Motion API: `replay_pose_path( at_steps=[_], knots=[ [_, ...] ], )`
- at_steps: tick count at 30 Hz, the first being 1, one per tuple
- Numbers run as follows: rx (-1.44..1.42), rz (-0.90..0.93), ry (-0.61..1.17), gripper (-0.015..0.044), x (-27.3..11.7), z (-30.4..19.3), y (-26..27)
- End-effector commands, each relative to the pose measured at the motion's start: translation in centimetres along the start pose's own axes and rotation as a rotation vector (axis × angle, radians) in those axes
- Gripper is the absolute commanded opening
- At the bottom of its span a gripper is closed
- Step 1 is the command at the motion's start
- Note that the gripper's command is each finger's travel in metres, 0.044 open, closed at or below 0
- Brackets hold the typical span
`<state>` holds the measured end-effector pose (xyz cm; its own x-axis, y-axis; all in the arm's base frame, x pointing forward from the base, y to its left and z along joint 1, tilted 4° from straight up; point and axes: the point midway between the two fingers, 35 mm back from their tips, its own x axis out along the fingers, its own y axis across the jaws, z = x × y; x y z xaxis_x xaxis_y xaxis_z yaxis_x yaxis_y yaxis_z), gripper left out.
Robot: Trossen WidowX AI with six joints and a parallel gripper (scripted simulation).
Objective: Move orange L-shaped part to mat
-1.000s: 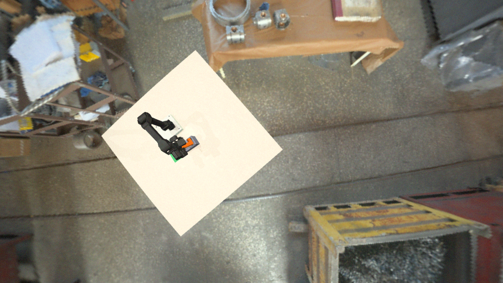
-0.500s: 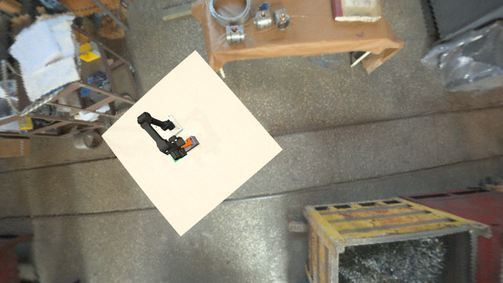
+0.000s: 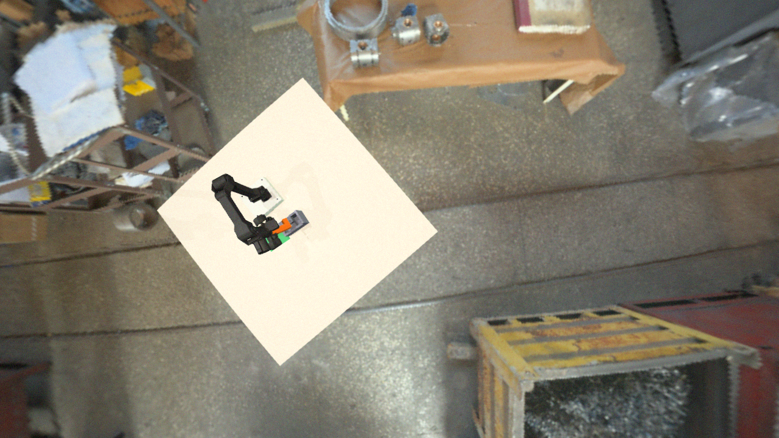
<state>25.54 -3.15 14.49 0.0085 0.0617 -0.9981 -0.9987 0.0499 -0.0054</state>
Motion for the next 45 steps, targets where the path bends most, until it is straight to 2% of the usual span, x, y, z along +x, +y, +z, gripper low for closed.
replay_pose_path(
  at_steps=[1,26,45],
  knots=[
    [-0.001,0.004,0.001,0.0000,0.2,-1.7,0.2],
    [-0.001,0.005,0.010,0.0000,0.1,-11.4,1.3],
    [-0.001,0.005,0.010,0.0000,2.1,-11.7,1.3]
  ],
)
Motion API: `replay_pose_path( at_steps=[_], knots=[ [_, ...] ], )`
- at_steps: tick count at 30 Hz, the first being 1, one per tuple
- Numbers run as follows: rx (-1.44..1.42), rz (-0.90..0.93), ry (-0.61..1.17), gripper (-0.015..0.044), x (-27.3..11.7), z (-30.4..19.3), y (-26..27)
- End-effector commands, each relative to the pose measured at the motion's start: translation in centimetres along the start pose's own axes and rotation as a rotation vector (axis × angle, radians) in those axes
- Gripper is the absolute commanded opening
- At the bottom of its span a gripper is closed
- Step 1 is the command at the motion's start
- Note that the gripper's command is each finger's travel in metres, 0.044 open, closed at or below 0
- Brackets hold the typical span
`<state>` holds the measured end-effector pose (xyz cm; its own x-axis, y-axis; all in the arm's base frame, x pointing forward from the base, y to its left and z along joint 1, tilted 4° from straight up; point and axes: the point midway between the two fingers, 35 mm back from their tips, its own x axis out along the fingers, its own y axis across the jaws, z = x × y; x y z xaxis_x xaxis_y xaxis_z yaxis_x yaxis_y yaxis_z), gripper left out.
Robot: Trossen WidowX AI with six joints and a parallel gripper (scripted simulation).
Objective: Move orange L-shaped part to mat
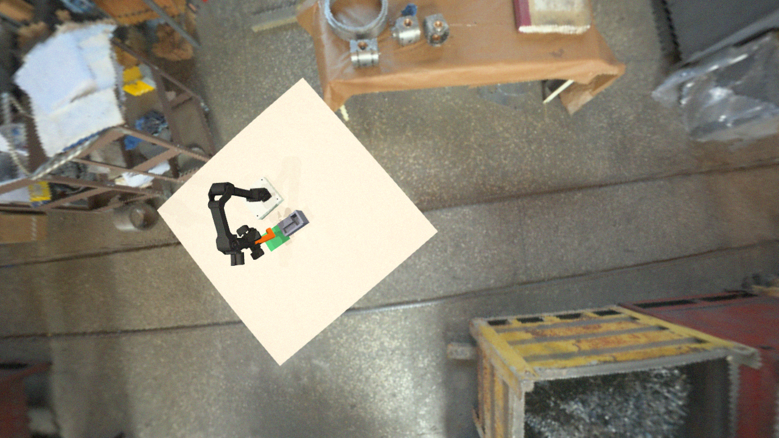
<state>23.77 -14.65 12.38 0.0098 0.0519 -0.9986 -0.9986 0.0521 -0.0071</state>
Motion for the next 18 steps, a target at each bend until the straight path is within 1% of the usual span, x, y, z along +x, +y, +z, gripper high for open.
replay_pose_path(
  at_steps=[1,18],
  knots=[
    [-0.003,0.007,0.001,0.0000,0.8,0.0,0.1],
    [-0.003,0.007,0.001,0.0000,3.5,0.0,0.1]
  ],
)
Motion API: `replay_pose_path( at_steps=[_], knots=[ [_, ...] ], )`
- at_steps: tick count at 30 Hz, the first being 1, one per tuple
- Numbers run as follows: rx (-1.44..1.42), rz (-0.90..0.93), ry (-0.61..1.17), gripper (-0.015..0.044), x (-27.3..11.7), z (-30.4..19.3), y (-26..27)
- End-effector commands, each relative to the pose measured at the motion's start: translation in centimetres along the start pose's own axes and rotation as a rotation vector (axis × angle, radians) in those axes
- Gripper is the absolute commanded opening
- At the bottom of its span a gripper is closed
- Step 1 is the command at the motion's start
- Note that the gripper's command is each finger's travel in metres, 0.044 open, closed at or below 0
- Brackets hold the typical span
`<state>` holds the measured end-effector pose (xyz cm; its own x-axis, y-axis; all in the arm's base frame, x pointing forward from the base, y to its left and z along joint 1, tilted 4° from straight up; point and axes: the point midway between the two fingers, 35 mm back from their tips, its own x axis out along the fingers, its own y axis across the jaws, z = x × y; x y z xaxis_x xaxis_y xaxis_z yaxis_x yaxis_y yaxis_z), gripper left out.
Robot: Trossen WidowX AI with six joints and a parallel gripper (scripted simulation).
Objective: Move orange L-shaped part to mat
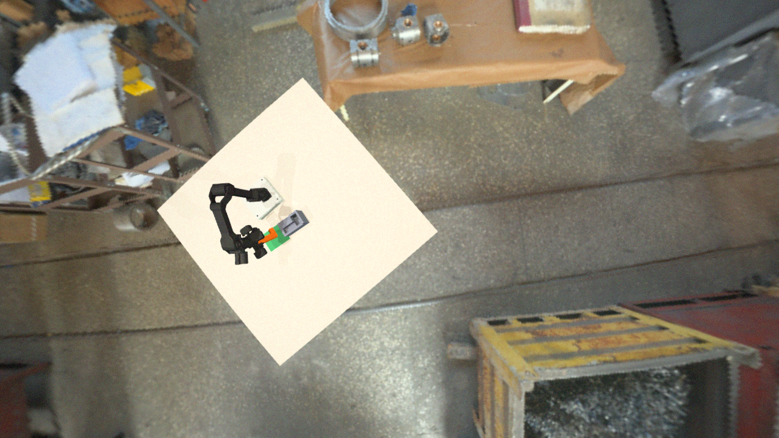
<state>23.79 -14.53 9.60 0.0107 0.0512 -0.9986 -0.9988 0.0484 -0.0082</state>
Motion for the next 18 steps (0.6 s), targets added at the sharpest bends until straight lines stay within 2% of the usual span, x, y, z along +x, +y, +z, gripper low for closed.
replay_pose_path(
  at_steps=[1,18],
  knots=[
    [0.001,0.008,0.000,0.0000,0.9,0.0,0.1],
    [0.001,0.008,0.000,0.0000,3.4,0.0,0.2]
  ],
)
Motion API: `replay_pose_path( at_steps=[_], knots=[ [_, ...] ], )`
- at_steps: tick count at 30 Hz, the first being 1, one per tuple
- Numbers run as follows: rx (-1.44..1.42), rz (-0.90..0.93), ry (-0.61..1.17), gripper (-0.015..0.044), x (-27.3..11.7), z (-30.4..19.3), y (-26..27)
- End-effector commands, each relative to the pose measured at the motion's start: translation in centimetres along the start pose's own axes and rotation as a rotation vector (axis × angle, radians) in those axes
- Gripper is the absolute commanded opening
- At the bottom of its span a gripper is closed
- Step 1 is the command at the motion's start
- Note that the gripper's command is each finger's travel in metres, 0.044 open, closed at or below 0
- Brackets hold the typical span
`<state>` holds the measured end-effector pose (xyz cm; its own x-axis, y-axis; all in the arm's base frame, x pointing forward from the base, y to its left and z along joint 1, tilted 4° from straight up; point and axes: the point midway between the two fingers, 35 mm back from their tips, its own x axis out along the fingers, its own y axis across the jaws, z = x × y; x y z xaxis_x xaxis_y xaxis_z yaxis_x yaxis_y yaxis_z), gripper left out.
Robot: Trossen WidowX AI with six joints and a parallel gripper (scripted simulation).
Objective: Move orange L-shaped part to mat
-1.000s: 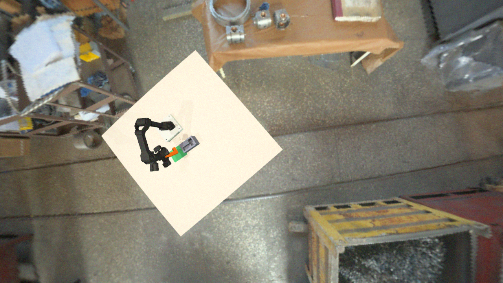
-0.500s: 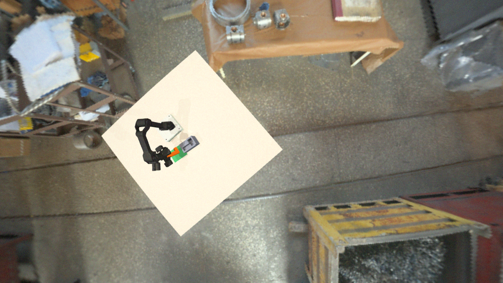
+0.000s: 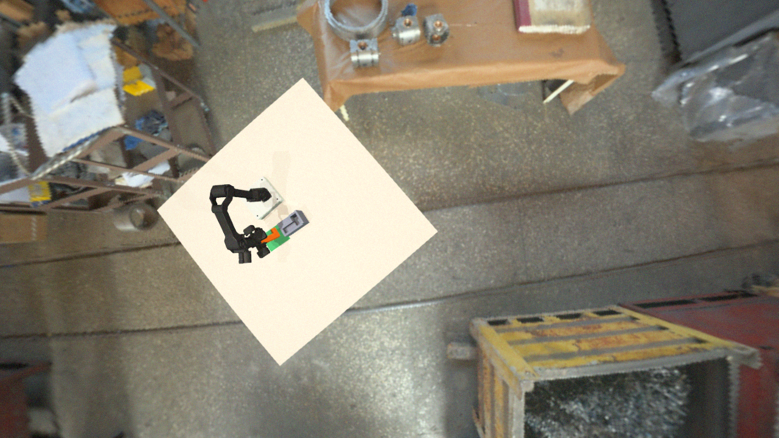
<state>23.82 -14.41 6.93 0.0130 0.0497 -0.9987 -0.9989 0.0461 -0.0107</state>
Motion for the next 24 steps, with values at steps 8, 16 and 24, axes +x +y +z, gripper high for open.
replay_pose_path(
  at_steps=[8,16,24],
  knots=[
    [0.003,0.010,-0.002,0.0000,1.45,0.05,0.20],
    [0.003,0.010,-0.002,0.0000,1.49,0.05,0.20],
    [0.003,0.010,-0.002,0.0000,1.50,0.05,0.20]
  ],
)
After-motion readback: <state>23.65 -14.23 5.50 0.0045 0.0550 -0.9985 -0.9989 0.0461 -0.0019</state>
